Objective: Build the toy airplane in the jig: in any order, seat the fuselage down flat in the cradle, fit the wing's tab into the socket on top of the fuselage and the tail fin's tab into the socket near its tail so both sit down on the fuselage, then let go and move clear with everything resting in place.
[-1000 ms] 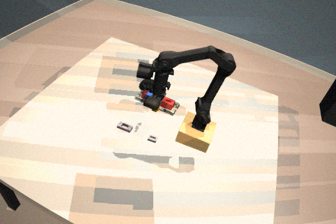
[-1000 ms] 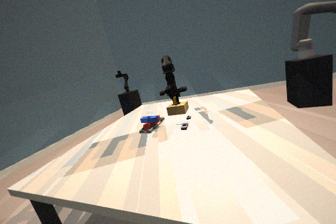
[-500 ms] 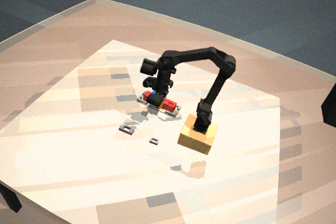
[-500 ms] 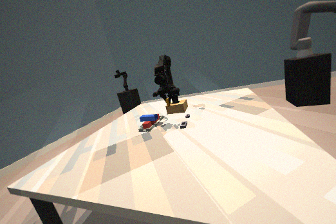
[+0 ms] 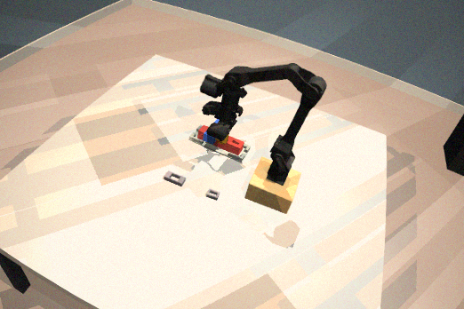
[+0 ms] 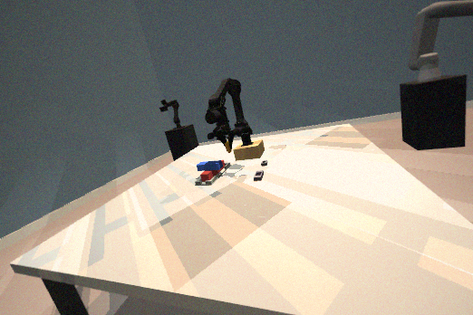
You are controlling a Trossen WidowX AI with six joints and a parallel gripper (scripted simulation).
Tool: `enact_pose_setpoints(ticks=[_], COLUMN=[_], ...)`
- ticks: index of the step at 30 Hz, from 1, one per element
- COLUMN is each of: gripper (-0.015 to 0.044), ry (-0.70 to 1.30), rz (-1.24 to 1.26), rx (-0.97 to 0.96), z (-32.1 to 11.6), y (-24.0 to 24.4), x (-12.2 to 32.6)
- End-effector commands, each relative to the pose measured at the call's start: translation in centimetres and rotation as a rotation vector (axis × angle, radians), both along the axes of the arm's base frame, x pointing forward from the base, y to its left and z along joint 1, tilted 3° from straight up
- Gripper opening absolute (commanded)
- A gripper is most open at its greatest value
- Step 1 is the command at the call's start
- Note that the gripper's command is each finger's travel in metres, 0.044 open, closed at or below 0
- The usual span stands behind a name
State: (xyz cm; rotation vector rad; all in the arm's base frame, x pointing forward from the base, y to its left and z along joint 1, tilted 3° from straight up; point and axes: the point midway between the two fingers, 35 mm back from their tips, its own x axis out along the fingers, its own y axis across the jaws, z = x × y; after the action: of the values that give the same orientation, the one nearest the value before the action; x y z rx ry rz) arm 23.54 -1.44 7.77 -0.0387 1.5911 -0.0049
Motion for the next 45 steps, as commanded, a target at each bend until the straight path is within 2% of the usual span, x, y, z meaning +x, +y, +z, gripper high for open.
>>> enact_pose_setpoints(ticks=[1,32,35,45], gripper=[0.0000,0.0000,0.0065,0.0065], ry=[0.002,0.007,0.007,0.007], rz=[-0.003,-0.047,-0.047,-0.047], rx=[-0.004,-0.012,-0.012,-0.012], z=[-0.3,-1.8,-1.8,-1.8], y=[-1.2,-10.3,-10.3,-10.3], x=[-0.1,-2.8,-2.8,-2.8])
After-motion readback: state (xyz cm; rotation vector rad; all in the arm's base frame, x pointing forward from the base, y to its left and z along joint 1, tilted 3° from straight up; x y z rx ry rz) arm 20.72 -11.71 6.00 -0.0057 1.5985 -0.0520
